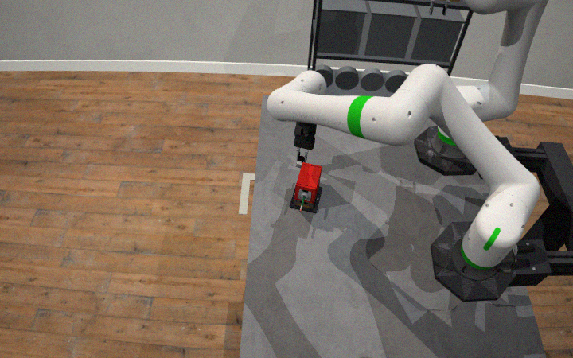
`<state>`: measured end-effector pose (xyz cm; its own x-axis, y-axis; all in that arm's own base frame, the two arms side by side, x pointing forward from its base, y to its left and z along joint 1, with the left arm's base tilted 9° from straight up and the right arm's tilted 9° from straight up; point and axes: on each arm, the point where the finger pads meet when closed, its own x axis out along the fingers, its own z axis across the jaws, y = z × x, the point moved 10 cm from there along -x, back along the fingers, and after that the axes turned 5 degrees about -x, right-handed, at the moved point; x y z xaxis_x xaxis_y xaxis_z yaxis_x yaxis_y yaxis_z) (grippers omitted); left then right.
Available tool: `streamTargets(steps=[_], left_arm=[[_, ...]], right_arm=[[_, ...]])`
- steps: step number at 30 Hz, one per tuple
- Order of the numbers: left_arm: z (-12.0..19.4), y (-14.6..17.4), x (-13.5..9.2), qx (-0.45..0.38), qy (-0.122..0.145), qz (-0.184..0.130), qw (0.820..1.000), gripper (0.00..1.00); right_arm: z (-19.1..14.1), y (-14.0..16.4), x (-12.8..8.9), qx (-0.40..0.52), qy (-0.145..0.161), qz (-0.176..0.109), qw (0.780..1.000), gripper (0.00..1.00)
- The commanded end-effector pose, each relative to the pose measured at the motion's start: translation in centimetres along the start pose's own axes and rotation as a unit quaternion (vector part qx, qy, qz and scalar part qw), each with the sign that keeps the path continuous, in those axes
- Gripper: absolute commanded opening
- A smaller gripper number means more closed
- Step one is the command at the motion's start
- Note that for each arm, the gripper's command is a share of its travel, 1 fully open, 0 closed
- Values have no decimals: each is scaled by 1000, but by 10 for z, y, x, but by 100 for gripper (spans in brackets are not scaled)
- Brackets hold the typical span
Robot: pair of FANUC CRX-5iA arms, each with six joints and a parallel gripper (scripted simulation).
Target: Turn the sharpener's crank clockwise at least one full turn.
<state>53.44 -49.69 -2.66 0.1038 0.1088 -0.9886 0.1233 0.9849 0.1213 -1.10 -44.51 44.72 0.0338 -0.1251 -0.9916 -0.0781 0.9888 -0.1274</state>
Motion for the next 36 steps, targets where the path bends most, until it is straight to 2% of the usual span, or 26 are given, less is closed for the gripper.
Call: streamTargets(steps=[1, 10, 36], left_arm=[[1, -1, -2, 0, -1, -1, 1000, 0], [1, -1, 1, 0, -1, -1, 1000, 0], [-6, 0, 29, 0, -1, -1, 1000, 0]], right_arm=[[0, 0, -1, 0, 0, -1, 1000, 100], [0, 0, -1, 0, 0, -1, 1000, 100], [0, 0, -1, 0, 0, -1, 1000, 100]])
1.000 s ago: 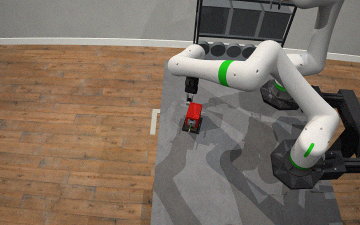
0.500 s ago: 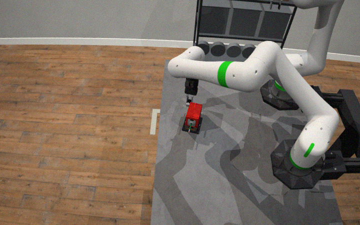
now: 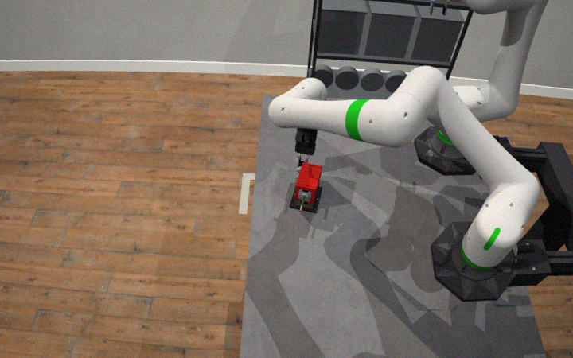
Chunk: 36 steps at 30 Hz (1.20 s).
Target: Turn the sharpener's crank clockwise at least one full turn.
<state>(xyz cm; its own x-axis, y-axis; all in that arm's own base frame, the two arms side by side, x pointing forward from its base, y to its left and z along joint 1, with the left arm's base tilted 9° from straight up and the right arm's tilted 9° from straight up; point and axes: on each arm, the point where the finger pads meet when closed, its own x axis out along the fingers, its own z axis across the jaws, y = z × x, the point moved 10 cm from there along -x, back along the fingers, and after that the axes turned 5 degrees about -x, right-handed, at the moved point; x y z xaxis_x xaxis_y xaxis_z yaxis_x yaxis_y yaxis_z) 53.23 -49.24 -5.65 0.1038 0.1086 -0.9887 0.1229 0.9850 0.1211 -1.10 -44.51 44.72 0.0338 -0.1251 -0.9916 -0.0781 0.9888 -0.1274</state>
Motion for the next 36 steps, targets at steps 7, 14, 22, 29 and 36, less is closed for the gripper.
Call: streamTargets(steps=[7, 14, 22, 29, 36], left_arm=[[-5, -1, 6, 0, -1, -1, 1000, 0], [-11, 0, 13, 0, -1, -1, 1000, 0], [-18, 1, 18, 0, -1, -1, 1000, 0], [-26, 1, 22, 0, -1, -1, 1000, 0], [-32, 2, 24, 0, -1, -1, 1000, 0]], right_arm=[[0, 0, -1, 0, 0, -1, 1000, 100], [0, 0, -1, 0, 0, -1, 1000, 100], [0, 0, -1, 0, 0, -1, 1000, 100], [0, 0, -1, 0, 0, -1, 1000, 100], [0, 0, -1, 0, 0, -1, 1000, 100]])
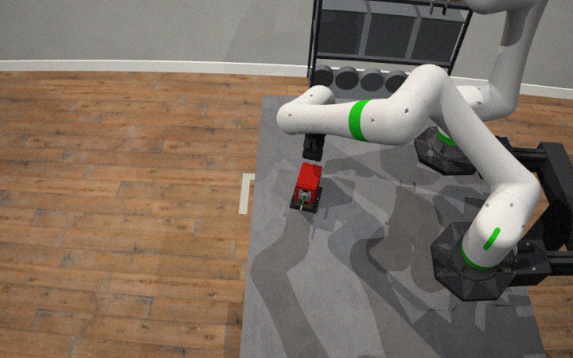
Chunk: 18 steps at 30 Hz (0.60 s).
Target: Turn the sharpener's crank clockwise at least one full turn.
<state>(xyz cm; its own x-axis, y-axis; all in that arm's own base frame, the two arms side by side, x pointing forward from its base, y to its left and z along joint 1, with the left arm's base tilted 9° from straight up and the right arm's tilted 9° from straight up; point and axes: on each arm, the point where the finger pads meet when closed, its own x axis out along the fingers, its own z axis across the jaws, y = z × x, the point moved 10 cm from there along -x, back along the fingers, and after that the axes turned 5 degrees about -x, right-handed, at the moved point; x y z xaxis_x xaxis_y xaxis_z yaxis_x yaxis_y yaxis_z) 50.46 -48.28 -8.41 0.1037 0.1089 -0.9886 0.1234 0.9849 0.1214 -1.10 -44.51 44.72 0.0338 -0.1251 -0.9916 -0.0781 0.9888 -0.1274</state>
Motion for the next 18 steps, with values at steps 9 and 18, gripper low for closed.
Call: streamTargets(steps=[9, 18], left_arm=[[-13, 0, 0, 0, -1, -1, 1000, 0], [-22, 1, -1, 0, -1, -1, 1000, 0]], right_arm=[[0, 0, -1, 0, 0, -1, 1000, 100], [0, 0, -1, 0, 0, -1, 1000, 100]])
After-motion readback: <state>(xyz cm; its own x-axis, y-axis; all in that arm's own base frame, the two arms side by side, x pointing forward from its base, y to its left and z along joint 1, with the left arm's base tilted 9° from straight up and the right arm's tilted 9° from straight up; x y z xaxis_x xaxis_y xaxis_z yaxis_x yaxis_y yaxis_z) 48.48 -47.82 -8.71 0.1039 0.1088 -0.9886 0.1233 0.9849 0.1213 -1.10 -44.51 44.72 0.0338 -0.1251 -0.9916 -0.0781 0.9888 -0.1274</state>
